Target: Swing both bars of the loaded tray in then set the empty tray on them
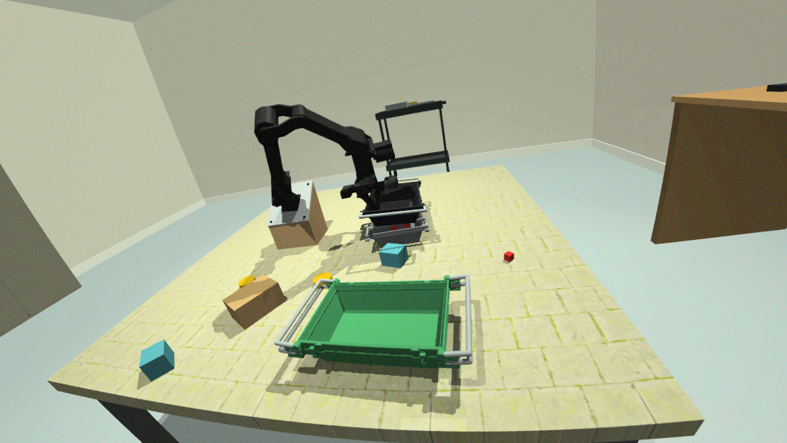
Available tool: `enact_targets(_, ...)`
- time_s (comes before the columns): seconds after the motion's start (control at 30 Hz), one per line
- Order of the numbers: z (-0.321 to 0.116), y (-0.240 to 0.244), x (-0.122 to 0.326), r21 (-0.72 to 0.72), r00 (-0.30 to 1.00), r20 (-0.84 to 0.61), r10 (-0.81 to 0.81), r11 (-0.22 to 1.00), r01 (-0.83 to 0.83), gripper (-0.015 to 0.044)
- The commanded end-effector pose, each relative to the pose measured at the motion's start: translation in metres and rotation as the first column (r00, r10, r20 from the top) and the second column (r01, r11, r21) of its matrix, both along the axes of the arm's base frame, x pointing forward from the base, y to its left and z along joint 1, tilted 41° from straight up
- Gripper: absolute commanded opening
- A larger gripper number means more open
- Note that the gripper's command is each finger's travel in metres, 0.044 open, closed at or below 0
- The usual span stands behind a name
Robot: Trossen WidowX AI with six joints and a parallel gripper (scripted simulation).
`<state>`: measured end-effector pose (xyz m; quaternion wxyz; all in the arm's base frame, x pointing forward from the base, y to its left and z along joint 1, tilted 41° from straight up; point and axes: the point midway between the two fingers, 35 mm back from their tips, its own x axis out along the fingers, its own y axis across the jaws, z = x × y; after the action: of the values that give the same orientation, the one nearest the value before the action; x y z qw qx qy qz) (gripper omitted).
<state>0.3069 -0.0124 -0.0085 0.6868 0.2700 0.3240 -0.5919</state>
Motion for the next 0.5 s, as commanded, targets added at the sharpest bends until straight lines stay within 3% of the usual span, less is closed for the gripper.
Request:
enact_targets(0.0,-0.0036,-0.0049,-0.0059,-0.007,1.000,-0.027,-0.008,1.000,0.008,0.0000)
enact_targets(0.47,-0.0036,-0.0049,-0.0059,-0.007,1.000,-0.027,-0.008,1.000,0.008,0.0015)
